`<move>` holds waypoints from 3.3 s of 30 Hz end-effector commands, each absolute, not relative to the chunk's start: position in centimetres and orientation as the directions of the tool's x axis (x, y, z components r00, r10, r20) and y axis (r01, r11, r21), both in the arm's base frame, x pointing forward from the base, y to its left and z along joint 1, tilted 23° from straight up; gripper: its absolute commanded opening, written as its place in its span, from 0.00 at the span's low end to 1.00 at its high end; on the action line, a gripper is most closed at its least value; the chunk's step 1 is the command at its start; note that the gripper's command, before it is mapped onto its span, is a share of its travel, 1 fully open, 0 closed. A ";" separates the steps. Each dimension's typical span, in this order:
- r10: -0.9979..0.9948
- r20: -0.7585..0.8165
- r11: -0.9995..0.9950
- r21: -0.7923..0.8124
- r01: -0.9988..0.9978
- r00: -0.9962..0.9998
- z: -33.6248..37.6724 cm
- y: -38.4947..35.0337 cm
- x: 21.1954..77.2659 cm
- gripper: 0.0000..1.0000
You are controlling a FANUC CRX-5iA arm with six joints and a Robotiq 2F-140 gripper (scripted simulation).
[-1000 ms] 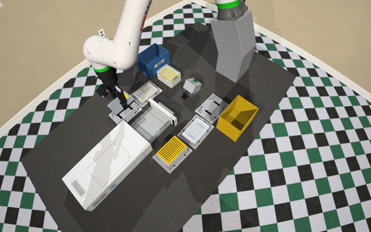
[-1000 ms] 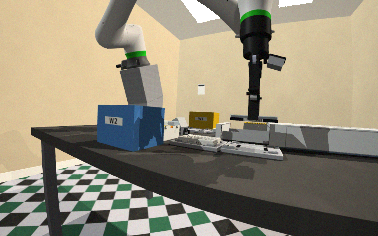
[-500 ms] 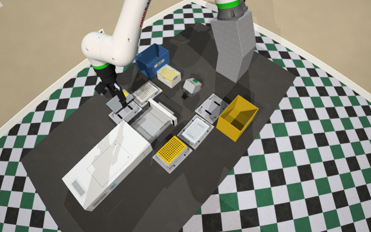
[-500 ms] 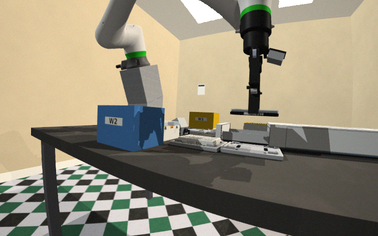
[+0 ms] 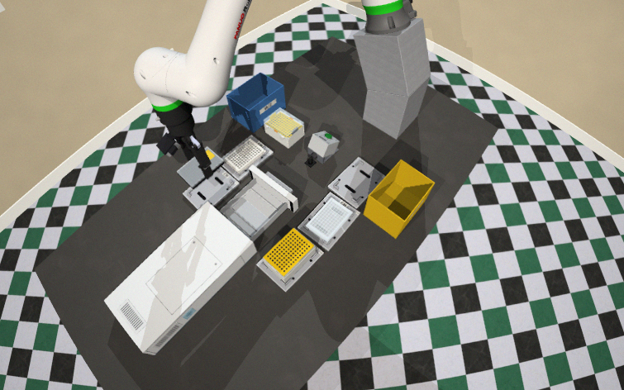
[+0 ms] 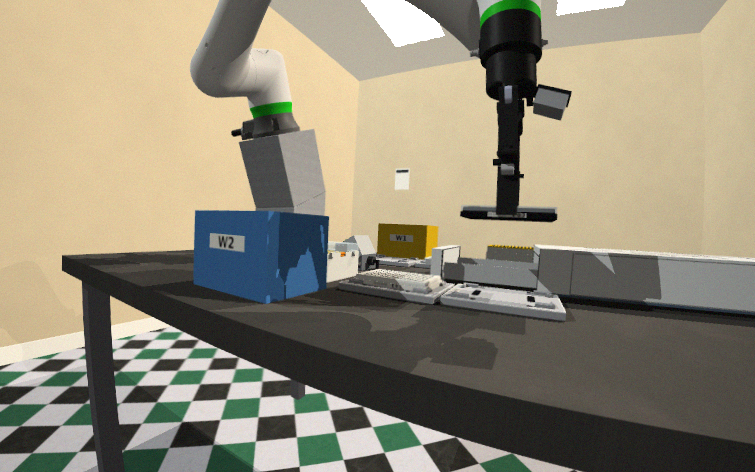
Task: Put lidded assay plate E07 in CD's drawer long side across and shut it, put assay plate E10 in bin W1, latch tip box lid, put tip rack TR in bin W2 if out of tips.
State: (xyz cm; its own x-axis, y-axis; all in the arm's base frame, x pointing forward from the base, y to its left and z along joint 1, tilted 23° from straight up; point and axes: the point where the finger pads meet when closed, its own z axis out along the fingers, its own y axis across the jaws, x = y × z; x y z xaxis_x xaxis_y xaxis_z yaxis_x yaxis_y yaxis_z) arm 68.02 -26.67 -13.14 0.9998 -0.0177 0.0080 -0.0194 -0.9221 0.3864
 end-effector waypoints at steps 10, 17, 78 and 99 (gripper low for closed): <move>-0.017 0.010 -0.922 0.387 -0.019 1.000 -11.9 -26.2 68.1 0.10; 0.014 -0.003 -0.922 0.387 0.014 1.000 -12.0 -25.9 68.0 0.10; 0.922 -0.387 0.006 0.000 1.000 -0.005 -17.3 -13.2 64.7 0.10; 0.922 -0.386 0.006 0.000 1.000 -0.005 -18.9 -9.5 63.8 0.10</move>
